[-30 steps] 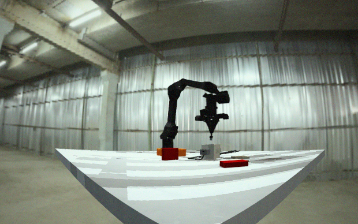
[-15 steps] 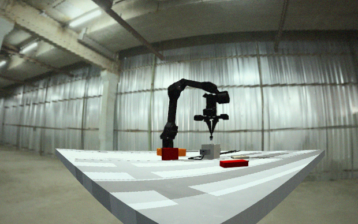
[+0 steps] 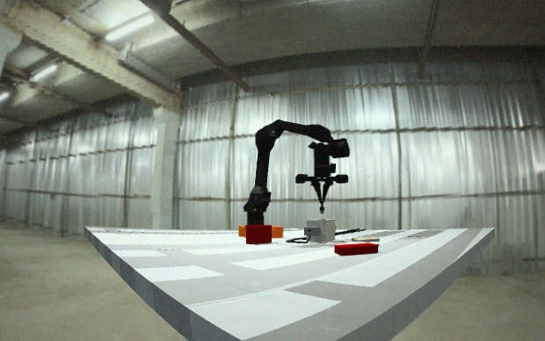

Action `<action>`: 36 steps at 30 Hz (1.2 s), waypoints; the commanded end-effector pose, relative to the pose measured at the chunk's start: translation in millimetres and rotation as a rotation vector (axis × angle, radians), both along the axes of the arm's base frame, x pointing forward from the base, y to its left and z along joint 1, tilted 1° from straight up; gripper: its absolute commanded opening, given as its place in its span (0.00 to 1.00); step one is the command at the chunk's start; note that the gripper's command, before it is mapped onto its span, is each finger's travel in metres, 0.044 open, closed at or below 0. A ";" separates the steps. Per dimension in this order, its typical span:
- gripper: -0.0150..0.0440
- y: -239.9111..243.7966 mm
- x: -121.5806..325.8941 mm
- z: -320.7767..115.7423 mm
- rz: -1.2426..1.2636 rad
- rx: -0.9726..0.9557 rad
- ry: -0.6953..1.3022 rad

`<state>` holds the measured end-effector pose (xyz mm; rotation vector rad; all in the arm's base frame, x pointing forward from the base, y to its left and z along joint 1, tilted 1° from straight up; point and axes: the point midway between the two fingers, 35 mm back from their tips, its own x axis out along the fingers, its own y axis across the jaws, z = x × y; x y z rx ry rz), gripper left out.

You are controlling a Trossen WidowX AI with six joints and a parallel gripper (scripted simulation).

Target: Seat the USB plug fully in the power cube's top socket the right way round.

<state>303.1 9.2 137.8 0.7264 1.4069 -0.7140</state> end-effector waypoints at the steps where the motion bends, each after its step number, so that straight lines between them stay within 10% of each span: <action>1: 0.25 0.0 0.0 -0.1 0.124 -0.005 0.001; 36: 0.25 0.0 0.0 -0.1 1.040 -0.040 0.011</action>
